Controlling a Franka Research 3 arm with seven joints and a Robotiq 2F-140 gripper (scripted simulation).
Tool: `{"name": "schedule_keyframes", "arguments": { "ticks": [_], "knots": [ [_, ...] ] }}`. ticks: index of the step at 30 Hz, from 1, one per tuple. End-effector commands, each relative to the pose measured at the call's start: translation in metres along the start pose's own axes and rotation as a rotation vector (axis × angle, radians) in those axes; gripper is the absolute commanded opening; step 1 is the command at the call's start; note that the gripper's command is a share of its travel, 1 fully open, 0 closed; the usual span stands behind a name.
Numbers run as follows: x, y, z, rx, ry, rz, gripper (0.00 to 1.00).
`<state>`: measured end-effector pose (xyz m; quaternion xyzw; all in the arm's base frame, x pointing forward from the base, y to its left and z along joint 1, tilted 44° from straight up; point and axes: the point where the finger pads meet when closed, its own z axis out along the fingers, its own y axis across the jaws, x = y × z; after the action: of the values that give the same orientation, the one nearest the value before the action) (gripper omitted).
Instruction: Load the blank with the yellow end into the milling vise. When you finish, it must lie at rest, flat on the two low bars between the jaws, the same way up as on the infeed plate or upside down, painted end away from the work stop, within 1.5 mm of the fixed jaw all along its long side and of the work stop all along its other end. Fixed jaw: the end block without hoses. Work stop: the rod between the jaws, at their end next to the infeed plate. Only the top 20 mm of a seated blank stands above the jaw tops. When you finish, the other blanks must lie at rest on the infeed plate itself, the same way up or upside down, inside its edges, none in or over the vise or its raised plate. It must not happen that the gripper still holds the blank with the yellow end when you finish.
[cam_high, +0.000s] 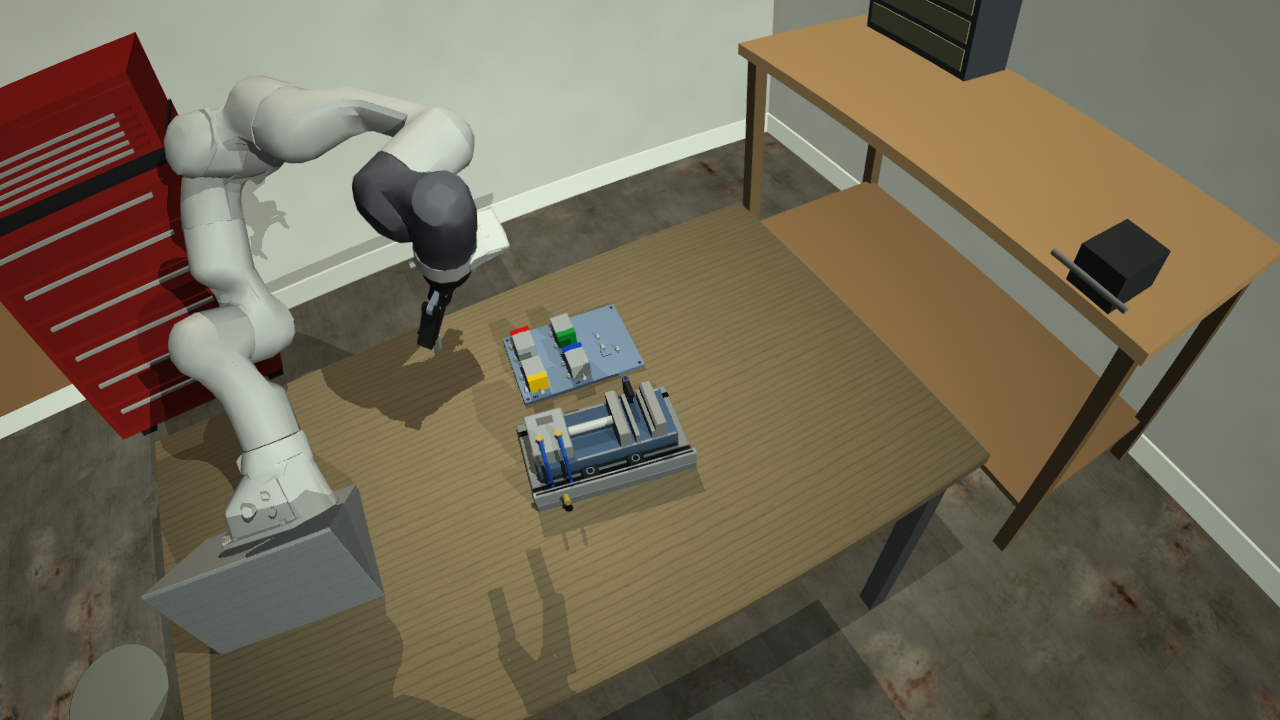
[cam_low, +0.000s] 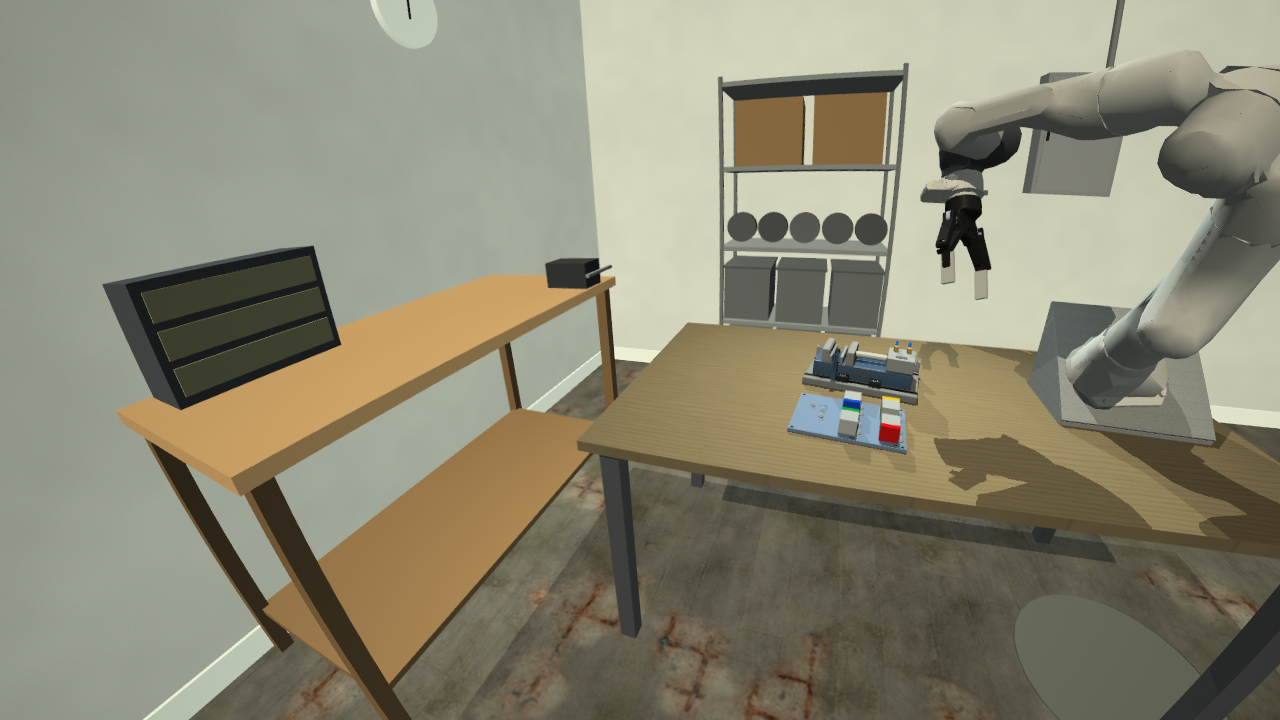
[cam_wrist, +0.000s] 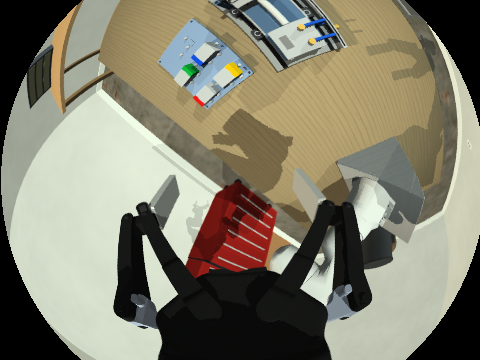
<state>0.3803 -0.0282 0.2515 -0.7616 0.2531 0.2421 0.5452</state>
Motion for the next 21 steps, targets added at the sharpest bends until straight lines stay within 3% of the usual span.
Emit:
{"name": "schedule_keyframes", "arguments": {
  "ticks": [1, 17, 18, 21],
  "knots": [
    [0.0, 0.0, -0.0001, 0.0, 0.0, 0.0, 1.0],
    [0.0, 0.0, -0.0001, 0.0, 0.0, 0.0, 1.0],
    [0.0, 0.0, -0.0001, 0.0, 0.0, 0.0, 0.25],
    [0.0, 0.0, -0.0001, 0.0, 0.0, 0.0, 0.25]
  ]
}}
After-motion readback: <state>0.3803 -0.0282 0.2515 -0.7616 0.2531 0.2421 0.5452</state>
